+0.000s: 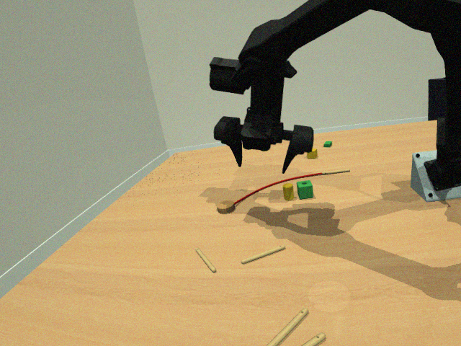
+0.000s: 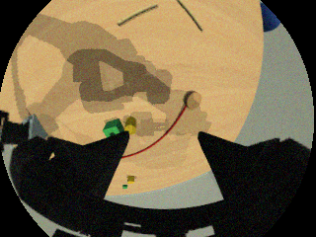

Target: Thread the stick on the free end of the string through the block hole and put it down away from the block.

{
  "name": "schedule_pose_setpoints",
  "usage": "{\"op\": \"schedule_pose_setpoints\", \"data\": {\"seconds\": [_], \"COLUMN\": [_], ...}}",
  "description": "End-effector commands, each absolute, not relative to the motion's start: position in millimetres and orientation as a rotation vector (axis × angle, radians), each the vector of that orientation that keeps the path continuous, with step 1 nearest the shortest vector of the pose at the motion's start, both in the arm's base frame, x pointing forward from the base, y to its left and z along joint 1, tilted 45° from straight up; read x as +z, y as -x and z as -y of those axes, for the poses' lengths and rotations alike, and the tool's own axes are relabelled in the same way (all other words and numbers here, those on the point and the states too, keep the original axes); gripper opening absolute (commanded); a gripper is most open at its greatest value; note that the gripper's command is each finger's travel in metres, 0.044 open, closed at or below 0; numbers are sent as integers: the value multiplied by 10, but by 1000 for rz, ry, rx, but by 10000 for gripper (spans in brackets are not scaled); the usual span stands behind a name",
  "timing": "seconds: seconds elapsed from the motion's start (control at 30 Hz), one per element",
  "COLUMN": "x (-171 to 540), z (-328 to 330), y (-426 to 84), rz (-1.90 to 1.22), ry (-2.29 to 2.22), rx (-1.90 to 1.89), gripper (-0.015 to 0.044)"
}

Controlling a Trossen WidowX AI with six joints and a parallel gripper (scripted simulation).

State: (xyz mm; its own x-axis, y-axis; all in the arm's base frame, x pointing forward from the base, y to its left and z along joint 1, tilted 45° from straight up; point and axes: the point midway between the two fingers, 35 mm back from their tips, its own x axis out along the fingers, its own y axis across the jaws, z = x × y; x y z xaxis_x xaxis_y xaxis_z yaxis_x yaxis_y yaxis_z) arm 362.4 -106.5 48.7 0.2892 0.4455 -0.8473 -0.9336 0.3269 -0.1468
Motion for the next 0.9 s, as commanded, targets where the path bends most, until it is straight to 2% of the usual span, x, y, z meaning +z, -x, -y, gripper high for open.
{"op": "schedule_pose_setpoints", "data": {"seconds": [0.0, 0.13, 0.57, 0.87], "x": [205, 130, 130, 148], "z": [1051, 1020, 1021, 1075], "y": [-3126, -2871, -2870, -2854], "rz": [-780, -734, -744, -1196], "ry": [584, 484, 471, -201], "rx": [1226, 1311, 1304, 883], "gripper": [440, 440, 440, 440]}}
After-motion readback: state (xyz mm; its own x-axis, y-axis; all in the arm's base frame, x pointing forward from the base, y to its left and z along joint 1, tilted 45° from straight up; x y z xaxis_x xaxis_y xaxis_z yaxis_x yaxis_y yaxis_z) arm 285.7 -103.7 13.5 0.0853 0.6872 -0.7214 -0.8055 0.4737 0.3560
